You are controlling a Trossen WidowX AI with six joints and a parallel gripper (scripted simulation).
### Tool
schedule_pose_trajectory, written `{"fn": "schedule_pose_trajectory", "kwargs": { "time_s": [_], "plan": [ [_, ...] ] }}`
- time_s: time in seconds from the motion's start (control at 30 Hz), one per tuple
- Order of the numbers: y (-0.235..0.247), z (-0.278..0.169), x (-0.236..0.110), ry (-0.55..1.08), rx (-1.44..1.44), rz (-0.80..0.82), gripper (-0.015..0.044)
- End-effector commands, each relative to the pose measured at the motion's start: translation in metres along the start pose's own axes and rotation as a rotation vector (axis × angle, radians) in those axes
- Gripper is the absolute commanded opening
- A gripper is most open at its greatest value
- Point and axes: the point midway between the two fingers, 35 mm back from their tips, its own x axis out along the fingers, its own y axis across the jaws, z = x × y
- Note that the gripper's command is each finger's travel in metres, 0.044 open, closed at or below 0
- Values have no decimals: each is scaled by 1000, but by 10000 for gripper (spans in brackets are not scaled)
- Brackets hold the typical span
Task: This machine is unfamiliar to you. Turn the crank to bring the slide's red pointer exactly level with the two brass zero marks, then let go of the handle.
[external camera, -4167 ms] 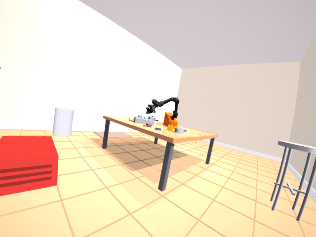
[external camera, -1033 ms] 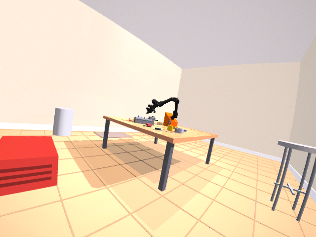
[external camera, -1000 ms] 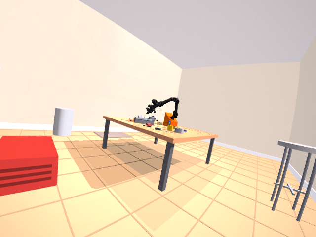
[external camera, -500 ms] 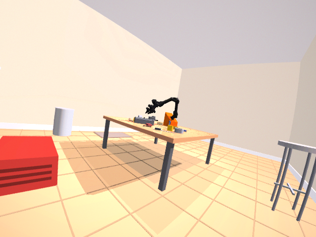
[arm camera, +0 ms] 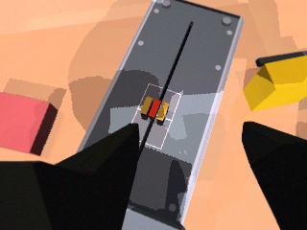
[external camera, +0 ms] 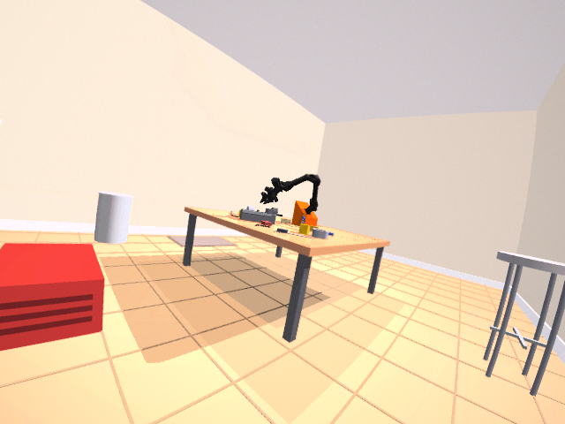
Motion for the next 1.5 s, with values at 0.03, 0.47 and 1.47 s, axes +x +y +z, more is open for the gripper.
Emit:
{"fn": "schedule_pose_trajectory", "kwargs": {
  "time_s": [0.03,0.47,1.47],
  "plan": [
    [0,0,0,0,0,0,125],
    [0,0,0,0,0,0,0],
    [0,0,0,0,0,1,387]
  ]
}}
